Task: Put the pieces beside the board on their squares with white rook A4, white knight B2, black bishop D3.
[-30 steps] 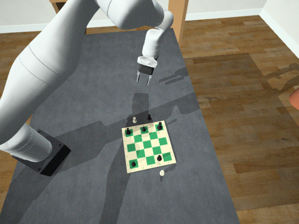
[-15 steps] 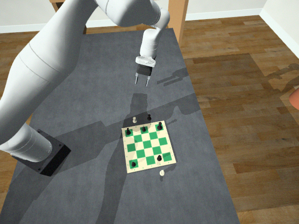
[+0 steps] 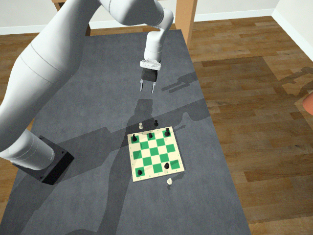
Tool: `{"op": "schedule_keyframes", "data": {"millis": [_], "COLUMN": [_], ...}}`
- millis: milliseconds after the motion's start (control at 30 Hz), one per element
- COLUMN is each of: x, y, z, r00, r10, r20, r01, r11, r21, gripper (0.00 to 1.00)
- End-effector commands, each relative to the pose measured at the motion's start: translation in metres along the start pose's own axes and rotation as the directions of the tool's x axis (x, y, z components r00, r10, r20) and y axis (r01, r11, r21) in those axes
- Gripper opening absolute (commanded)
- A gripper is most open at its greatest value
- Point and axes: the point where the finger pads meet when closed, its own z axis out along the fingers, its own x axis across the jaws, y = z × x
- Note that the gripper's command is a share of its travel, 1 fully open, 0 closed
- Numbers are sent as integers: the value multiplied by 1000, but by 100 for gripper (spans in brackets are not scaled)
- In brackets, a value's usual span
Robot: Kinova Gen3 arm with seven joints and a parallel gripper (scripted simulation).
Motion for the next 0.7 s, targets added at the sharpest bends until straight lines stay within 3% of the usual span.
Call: {"op": "schedule_keyframes", "data": {"millis": [0, 133, 167, 433, 467, 667], "x": [2, 2, 4, 4, 6, 6], "y": [2, 2, -7, -7, -15, -15], "z": [-1, -1, 4, 4, 8, 8], "r00": [1000, 1000, 1000, 1000, 998, 998], "r10": [-4, -4, -24, -24, -44, -44], "r20": [1, 1, 18, 18, 35, 35], "r01": [4, 4, 23, 23, 40, 40], "r11": [1000, 1000, 998, 998, 994, 994], "r21": [-1, -1, 50, 50, 99, 99], "gripper": [100, 100, 100, 100, 100, 100]}}
